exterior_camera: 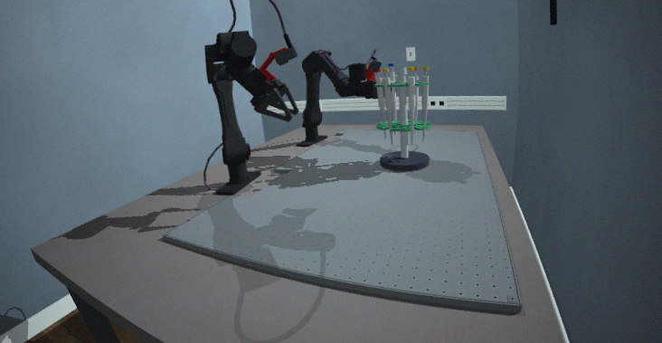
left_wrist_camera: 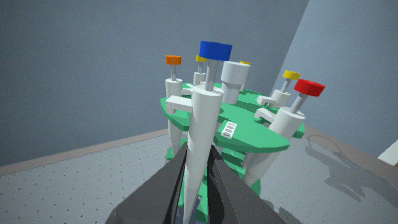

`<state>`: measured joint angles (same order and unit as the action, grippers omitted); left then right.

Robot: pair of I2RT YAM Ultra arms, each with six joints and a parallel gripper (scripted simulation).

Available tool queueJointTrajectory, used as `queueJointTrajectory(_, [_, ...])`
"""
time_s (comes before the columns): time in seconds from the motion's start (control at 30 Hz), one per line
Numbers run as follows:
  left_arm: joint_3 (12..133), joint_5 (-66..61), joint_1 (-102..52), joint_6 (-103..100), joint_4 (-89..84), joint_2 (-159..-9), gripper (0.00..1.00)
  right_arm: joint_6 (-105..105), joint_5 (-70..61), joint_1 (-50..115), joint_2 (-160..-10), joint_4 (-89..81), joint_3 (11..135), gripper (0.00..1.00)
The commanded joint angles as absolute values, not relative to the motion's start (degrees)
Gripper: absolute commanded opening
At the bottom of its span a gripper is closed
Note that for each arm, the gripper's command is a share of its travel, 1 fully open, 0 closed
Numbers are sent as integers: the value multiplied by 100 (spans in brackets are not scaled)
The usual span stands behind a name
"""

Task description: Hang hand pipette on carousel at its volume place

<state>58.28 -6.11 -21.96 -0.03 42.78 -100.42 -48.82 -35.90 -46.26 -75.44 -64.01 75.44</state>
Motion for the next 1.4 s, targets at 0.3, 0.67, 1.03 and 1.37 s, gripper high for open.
queueJointTrajectory(0.3, [6029,-658,-2135,0,4486,-9965,12,-4910,-3711,-4674,-7545,-6319,7683,100])
queueJointTrajectory(0.67, [6029,-658,-2135,0,4486,-9965,12,-4910,-3711,-4674,-7545,-6319,7683,100])
queueJointTrajectory(1.03, [6029,-658,-2135,0,4486,-9965,12,-4910,-3711,-4674,-7545,-6319,7683,100])
queueJointTrajectory(1.37, [6029,-658,-2135,0,4486,-9965,12,-4910,-3711,-4674,-7545,-6319,7683,100])
